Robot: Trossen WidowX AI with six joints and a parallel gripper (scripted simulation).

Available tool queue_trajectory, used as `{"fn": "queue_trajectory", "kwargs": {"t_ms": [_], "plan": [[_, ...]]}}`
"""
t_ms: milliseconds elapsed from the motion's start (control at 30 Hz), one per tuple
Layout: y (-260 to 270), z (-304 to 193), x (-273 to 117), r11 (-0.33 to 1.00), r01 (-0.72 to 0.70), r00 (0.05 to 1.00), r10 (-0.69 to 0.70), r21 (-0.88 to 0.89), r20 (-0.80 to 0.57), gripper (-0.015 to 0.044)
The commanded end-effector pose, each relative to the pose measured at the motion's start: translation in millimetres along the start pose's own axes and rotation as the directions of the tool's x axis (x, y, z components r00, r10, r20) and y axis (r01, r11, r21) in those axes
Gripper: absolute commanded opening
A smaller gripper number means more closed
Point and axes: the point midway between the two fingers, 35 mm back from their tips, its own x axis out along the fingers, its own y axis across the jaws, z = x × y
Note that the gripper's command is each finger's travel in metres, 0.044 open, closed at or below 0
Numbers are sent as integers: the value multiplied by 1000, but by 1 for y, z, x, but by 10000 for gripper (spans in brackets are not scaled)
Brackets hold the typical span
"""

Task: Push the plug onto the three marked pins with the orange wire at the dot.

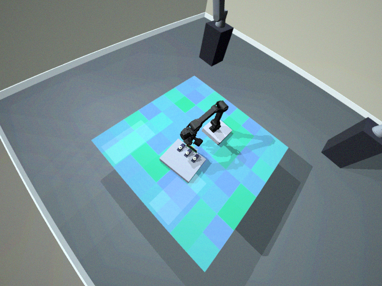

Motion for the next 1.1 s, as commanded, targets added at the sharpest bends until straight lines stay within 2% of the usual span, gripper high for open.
{"fn": "queue_trajectory", "kwargs": {"t_ms": [0,33,1067], "plan": [[0,1,-39,1000,6,1000,-6,-4,21,420],[0,0,-42,1000,6,1000,-6,-4,21,440],[0,0,-42,1000,6,1000,-6,-4,21,440]]}}
